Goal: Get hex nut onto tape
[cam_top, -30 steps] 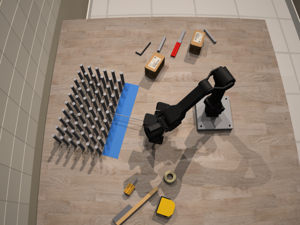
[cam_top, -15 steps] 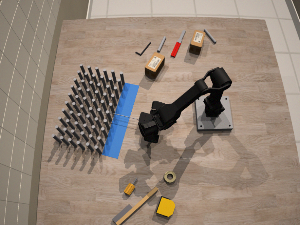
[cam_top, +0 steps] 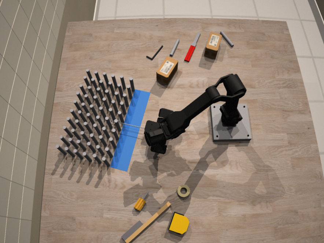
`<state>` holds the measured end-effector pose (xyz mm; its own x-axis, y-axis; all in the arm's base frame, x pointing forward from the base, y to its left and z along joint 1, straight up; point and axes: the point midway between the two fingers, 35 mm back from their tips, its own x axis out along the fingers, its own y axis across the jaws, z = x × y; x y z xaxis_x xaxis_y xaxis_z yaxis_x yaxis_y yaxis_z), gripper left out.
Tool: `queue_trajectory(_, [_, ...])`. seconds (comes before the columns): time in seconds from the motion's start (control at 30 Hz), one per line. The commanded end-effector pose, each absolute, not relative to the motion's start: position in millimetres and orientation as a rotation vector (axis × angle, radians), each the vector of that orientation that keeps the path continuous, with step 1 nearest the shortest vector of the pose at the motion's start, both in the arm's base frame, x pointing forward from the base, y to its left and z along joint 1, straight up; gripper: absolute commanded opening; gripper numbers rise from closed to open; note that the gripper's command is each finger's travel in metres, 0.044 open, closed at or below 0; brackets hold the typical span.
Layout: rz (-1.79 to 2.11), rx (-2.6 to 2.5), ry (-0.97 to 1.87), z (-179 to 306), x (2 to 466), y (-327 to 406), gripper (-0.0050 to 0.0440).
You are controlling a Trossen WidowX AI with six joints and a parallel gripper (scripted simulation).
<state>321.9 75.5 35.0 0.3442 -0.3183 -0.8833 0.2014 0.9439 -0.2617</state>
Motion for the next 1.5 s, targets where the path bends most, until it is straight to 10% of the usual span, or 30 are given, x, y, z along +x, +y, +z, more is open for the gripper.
queue_trajectory(0.0, [-0.332, -0.095, 1.139, 46.0, 335.6, 76.1, -0.005])
queue_trajectory(1.47, [-0.334, -0.097, 1.135, 48.3, 398.6, 60.5, -0.005])
